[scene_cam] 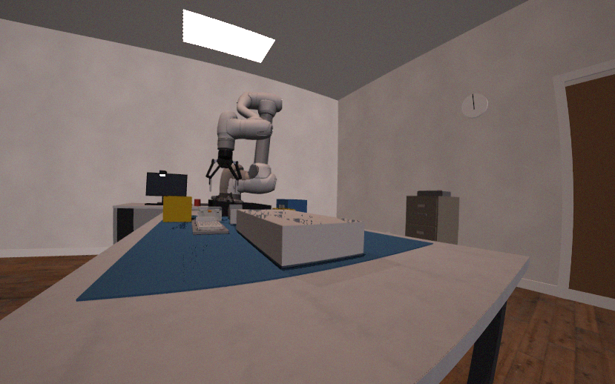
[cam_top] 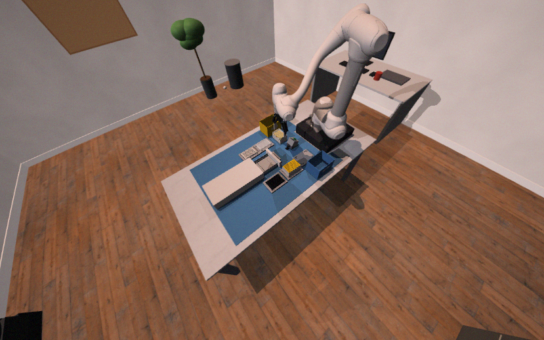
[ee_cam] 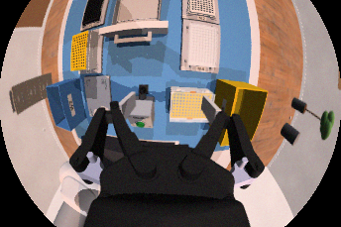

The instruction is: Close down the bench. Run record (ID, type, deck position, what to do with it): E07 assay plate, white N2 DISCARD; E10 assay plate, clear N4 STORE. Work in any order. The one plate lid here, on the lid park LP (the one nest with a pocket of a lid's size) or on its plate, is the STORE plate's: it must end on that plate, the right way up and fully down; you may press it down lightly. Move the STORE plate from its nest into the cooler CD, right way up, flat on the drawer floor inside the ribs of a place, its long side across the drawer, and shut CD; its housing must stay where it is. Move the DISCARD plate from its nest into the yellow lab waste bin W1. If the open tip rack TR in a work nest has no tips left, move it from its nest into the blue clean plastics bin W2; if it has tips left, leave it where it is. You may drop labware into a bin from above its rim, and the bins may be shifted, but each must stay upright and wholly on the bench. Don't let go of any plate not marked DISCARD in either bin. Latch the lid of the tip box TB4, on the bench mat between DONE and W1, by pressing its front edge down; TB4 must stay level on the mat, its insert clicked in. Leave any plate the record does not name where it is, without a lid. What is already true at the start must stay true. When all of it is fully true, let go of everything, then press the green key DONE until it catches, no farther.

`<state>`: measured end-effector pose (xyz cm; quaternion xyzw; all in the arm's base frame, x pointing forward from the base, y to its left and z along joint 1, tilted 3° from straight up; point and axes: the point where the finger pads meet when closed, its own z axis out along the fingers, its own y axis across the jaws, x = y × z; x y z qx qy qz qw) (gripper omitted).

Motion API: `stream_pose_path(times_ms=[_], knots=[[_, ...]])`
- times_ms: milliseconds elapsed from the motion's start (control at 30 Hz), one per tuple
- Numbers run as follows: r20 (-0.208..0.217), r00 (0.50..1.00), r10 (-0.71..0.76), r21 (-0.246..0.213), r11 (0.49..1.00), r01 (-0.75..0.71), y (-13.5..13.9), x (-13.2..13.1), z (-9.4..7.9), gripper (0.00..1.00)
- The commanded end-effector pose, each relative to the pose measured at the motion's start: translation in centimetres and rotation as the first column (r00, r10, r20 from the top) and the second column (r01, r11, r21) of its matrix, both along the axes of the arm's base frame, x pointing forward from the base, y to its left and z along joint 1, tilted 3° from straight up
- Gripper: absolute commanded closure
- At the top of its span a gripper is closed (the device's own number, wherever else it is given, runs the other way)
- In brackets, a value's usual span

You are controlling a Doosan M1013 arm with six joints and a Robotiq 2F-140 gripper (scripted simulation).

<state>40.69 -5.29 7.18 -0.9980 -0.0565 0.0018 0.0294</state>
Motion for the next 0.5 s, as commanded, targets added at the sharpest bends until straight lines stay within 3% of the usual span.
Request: stream_pose_path(times_ms=[0,467], knots=[[0.0,1.0,0.0,0.0,1.0,0.0,1.1,1.1,-0.2,0.13],[0.0,1.0,0.0,0.0,1.0,0.0,4.6,4.4,-0.8,0.13]])
